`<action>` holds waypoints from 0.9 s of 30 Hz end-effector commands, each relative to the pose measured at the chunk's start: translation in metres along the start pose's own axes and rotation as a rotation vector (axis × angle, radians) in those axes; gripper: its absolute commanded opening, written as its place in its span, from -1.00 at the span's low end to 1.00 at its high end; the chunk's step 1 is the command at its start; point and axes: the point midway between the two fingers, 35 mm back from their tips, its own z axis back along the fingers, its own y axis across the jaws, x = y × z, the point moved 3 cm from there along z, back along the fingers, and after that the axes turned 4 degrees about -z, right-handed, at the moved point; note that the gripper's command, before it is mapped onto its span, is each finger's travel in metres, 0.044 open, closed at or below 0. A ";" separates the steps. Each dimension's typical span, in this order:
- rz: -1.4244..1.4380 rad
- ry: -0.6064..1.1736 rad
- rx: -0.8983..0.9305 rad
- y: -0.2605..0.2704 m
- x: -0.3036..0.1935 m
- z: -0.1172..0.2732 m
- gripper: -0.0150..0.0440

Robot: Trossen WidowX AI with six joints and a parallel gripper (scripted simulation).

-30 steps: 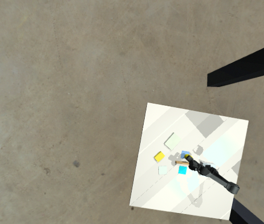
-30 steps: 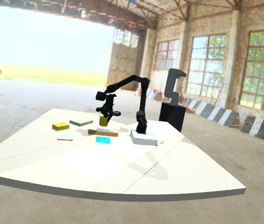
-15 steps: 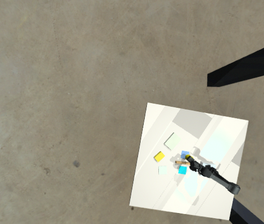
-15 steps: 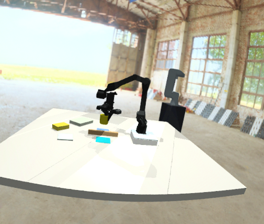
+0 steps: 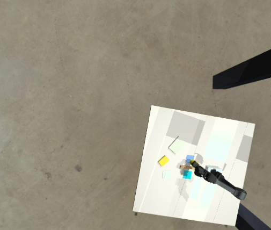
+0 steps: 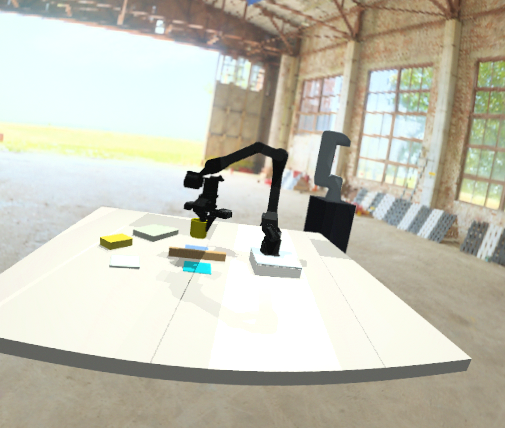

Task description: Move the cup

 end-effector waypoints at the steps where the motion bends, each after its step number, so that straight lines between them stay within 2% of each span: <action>1: -0.002 -0.002 0.002 0.005 0.005 0.000 -0.49; 27: 0.000 -0.007 0.003 0.032 0.048 0.002 -0.49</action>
